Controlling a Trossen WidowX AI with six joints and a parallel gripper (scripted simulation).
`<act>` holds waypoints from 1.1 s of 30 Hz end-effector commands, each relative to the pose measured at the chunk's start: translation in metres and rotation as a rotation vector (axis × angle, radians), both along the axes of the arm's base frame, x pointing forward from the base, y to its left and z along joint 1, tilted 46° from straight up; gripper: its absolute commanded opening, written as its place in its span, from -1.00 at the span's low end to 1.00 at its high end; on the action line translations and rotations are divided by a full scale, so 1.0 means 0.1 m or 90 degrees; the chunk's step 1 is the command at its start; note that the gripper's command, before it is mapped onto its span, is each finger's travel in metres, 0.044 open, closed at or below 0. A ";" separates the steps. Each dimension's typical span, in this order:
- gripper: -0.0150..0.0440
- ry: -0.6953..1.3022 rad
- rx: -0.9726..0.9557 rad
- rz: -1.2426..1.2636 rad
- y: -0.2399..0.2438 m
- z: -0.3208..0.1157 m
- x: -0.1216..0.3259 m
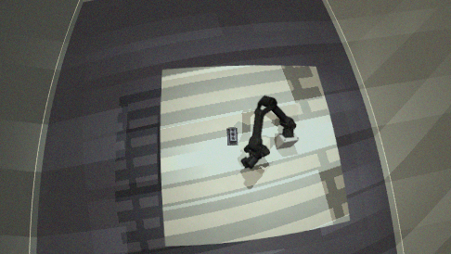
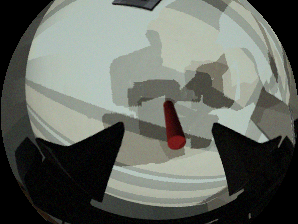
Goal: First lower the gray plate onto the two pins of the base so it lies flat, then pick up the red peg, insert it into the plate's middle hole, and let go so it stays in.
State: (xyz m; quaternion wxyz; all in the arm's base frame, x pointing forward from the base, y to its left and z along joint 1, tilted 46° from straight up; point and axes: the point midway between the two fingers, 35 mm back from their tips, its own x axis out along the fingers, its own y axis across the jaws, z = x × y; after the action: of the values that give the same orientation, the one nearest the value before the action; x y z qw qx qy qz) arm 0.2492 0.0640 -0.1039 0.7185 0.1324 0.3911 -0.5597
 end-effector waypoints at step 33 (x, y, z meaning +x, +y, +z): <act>-0.49 0.003 -0.006 0.003 -0.11 -0.09 -0.01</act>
State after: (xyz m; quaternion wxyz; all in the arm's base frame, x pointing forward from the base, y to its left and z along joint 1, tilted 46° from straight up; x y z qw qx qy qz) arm 0.2480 0.0521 -0.1142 0.7179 0.1297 0.3909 -0.5613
